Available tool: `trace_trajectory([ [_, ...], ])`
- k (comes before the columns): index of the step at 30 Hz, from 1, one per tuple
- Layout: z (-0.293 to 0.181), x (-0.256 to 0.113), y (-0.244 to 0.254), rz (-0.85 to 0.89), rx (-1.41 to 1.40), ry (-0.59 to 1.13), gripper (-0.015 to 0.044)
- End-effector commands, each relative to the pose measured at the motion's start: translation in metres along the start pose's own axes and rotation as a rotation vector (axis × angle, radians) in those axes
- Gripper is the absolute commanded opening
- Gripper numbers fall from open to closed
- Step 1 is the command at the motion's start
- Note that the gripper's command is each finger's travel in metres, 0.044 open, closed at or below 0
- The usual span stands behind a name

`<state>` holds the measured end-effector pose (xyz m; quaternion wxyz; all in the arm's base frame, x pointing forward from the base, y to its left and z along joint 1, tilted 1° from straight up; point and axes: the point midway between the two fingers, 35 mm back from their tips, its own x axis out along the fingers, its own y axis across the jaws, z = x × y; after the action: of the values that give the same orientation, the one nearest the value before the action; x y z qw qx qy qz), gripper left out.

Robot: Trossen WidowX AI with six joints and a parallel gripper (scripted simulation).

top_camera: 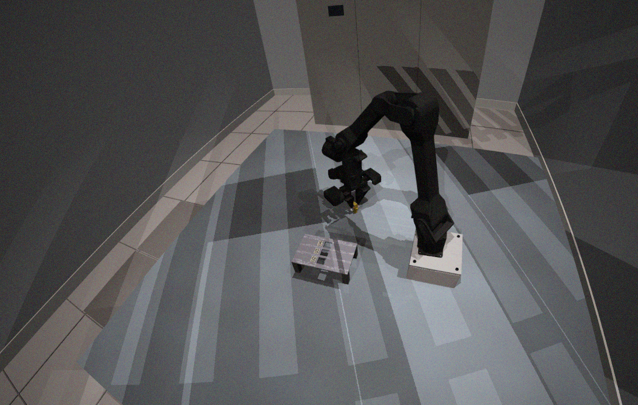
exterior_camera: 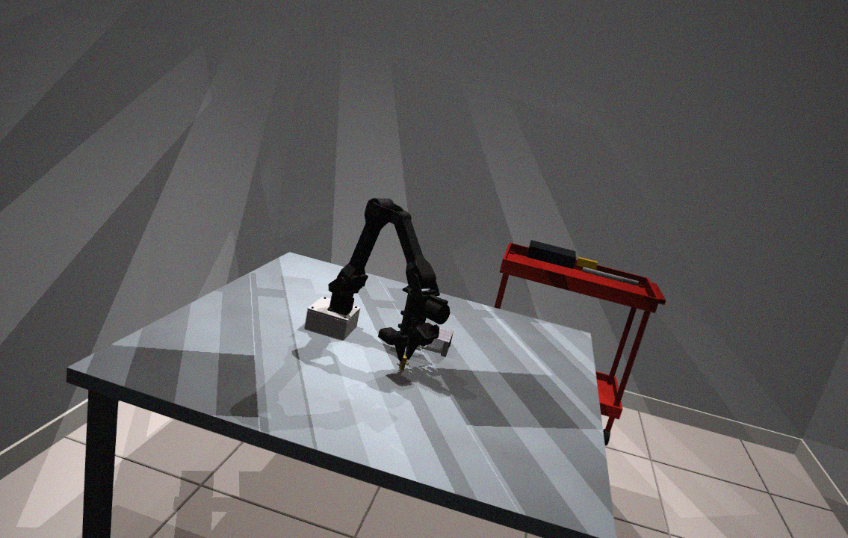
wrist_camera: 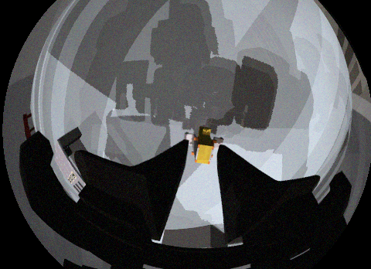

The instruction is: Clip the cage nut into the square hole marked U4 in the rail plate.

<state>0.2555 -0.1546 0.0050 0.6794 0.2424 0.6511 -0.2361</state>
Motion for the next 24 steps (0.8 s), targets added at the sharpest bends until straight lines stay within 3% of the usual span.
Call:
trace_trajectory([
  [1, 0.0002, 0.0005, -0.0008, -0.004, 0.002, -0.001, 0.0120],
  [13, 0.0003, 0.0006, -0.0012, -0.004, 0.002, -0.001, 0.0120],
  [17, 0.0001, 0.0002, -0.0004, 0.000, 0.001, 0.000, 0.0033],
  [24, 0.0001, 0.0002, -0.0004, 0.000, 0.001, 0.000, 0.0033],
])
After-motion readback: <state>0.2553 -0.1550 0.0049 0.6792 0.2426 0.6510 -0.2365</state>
